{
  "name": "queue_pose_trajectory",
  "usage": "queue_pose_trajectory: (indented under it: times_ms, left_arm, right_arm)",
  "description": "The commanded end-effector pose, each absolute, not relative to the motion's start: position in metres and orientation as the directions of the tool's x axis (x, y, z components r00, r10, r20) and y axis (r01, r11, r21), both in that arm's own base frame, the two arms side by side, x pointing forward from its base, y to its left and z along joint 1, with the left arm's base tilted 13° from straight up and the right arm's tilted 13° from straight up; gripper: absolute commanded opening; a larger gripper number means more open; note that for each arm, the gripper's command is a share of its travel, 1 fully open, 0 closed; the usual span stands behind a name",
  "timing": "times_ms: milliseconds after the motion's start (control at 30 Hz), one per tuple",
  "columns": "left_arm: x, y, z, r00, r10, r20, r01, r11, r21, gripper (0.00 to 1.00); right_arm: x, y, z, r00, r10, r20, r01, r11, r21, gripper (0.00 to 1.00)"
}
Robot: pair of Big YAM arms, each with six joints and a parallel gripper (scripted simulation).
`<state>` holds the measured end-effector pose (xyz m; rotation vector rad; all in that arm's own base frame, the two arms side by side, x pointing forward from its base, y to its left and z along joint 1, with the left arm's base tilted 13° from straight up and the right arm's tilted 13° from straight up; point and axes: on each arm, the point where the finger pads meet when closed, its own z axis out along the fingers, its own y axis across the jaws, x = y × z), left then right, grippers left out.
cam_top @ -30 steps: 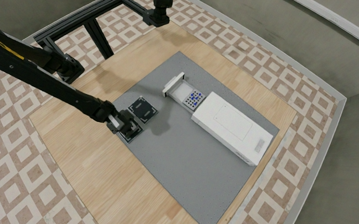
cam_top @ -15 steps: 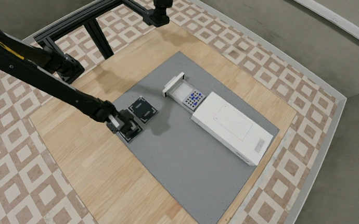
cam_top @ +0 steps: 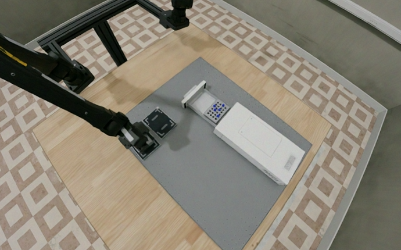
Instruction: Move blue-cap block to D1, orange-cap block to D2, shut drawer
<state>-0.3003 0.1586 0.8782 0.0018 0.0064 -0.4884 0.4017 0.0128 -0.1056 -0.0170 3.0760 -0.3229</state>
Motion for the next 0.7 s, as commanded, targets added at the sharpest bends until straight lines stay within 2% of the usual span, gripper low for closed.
queue_pose_trajectory:
  times_ms: [0,667]
  left_arm:
    - [-0.279,0.1485,0.8859,0.881,-0.471,-0.042,0.471,0.882,0.002,0.0]
    - [-0.279,0.1485,0.8859,0.881,-0.471,-0.042,0.471,0.882,0.002,0.0]
  right_arm:
    - [0.4438,0.0297,-0.0689,-0.988,-0.038,-0.151,-0.008,0.981,-0.193,0.0]
    - [0.4504,0.0311,-0.0631,-0.988,-0.027,-0.154,0.003,0.981,-0.192,0.0]
